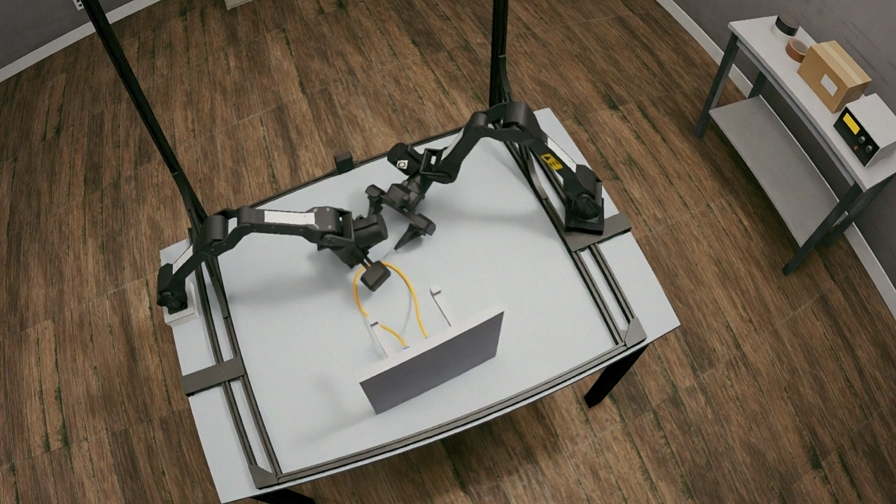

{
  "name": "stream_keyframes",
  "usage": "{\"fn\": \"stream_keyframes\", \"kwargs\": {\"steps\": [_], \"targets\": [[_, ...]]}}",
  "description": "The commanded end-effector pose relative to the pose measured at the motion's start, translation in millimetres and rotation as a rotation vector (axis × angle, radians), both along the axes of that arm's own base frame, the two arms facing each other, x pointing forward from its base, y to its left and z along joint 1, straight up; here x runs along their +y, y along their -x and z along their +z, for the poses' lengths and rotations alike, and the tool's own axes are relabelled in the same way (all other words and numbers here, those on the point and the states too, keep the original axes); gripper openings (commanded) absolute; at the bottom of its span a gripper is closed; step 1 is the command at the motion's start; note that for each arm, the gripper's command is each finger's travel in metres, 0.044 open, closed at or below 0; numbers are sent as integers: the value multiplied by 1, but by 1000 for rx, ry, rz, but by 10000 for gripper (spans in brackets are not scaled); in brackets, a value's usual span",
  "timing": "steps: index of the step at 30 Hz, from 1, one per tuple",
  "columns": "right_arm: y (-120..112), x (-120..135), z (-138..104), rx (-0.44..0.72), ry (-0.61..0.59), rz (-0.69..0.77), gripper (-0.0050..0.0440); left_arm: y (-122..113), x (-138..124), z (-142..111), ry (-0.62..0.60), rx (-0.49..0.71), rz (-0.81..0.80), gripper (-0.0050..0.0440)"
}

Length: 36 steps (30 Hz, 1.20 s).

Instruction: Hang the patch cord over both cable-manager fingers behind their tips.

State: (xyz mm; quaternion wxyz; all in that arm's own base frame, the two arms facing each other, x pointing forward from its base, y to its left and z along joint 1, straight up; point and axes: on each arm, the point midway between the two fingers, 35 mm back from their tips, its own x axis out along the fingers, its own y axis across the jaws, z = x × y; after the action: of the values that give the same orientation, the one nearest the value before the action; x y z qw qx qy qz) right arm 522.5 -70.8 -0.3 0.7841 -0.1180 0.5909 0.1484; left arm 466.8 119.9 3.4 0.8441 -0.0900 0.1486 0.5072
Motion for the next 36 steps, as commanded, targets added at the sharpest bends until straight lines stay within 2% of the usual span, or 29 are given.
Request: {"fn": "stream_keyframes", "kwargs": {"steps": [1, 8, 22, 24, 28, 36], "targets": [[-3, 0, 8, -19, 3, -2, 440, -4, 0, 12, 0, -29, 1, 440], [-3, 0, 8, -19, 3, -2, 440, -4, 0, 12, 0, -29, 1, 440], [-3, 0, 8, -19, 3, -2, 104, -4, 0, 12, 0, -29, 1, 440], [-3, 0, 8, -19, 3, -2, 104, -4, 0, 12, 0, -29, 1, 440], [-3, 0, 8, -19, 3, -2, 20, -4, 0, 12, 0, -29, 1, 440], [-3, 0, 8, -19, 3, -2, 20, -4, 0, 12, 0, -29, 1, 440]]}}
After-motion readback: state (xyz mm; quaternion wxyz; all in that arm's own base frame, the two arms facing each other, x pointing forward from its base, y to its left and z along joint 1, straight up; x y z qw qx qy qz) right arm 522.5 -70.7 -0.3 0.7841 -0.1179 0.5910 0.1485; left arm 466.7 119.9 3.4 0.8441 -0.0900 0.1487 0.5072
